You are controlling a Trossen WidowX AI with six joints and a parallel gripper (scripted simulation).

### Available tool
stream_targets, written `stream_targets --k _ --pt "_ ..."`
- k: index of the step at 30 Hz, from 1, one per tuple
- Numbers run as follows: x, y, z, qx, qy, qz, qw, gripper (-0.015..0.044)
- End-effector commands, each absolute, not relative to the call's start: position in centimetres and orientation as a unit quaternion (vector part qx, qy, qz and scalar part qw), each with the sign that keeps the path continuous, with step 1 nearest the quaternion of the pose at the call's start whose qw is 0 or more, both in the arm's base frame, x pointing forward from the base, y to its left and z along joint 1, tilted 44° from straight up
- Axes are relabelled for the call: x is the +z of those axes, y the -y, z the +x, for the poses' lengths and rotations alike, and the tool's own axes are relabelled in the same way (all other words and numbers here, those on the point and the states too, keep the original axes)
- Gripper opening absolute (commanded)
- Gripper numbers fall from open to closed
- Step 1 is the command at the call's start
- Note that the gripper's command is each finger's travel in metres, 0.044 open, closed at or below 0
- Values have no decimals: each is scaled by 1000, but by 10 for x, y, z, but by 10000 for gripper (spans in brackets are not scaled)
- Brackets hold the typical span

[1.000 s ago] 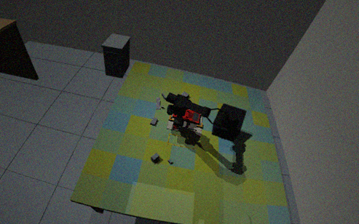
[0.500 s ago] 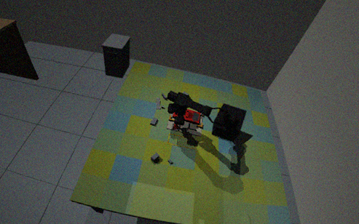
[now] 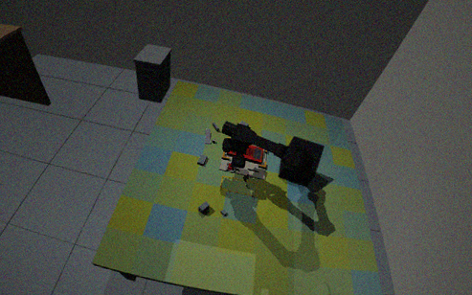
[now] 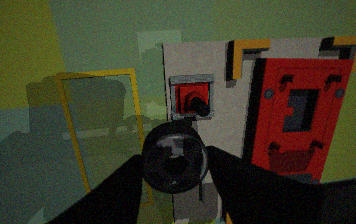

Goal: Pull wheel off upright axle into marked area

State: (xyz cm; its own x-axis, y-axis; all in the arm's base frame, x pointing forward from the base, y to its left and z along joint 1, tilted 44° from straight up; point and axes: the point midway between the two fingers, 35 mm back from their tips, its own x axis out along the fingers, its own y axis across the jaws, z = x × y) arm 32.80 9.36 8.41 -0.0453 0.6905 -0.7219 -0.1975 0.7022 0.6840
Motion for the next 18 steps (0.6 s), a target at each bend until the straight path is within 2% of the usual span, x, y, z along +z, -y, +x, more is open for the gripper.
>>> stream_targets --k 1,18 --pt "94 -103 316 333 -643 195 661 0" --pt "132 -134 272 336 -641 194 662 0"
